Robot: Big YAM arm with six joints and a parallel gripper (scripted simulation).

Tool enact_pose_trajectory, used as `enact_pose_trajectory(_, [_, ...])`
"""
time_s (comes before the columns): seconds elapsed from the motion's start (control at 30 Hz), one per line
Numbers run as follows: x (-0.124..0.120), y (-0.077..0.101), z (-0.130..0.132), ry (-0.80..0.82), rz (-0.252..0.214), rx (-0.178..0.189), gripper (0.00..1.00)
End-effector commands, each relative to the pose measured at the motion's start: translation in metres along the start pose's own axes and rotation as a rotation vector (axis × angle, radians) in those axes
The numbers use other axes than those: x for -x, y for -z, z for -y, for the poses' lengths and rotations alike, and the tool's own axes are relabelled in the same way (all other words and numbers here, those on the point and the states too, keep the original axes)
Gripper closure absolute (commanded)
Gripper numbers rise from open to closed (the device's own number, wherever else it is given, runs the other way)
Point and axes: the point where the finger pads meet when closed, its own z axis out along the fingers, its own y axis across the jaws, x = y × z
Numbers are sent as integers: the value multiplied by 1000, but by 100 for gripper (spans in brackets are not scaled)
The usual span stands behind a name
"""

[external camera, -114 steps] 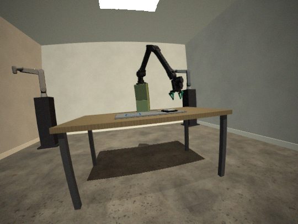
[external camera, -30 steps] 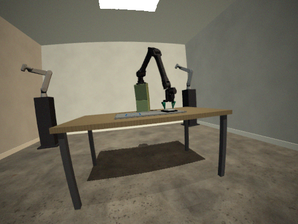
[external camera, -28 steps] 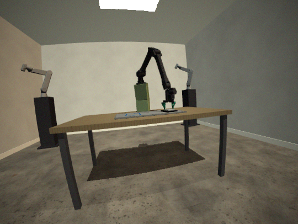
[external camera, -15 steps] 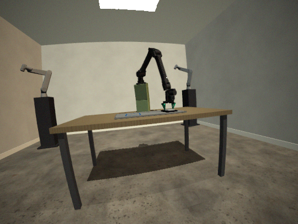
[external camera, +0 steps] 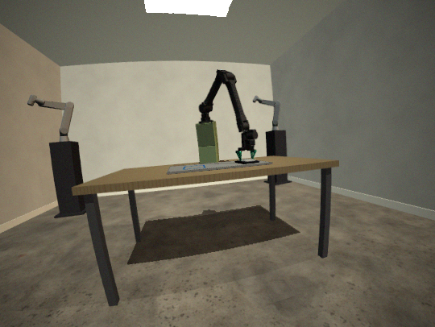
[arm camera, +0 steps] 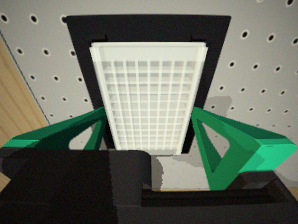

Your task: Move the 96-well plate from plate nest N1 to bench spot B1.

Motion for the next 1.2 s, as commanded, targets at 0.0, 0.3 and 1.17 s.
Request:
enact_pose_trajectory(0.0, [21, 6, -3, -3, 38, 15, 0])
enact_pose_trajectory(0.3, [21, 6, -3, -3, 38, 15, 0])
enact_pose_trajectory(1.17, [21, 6, -3, -3, 38, 15, 100])
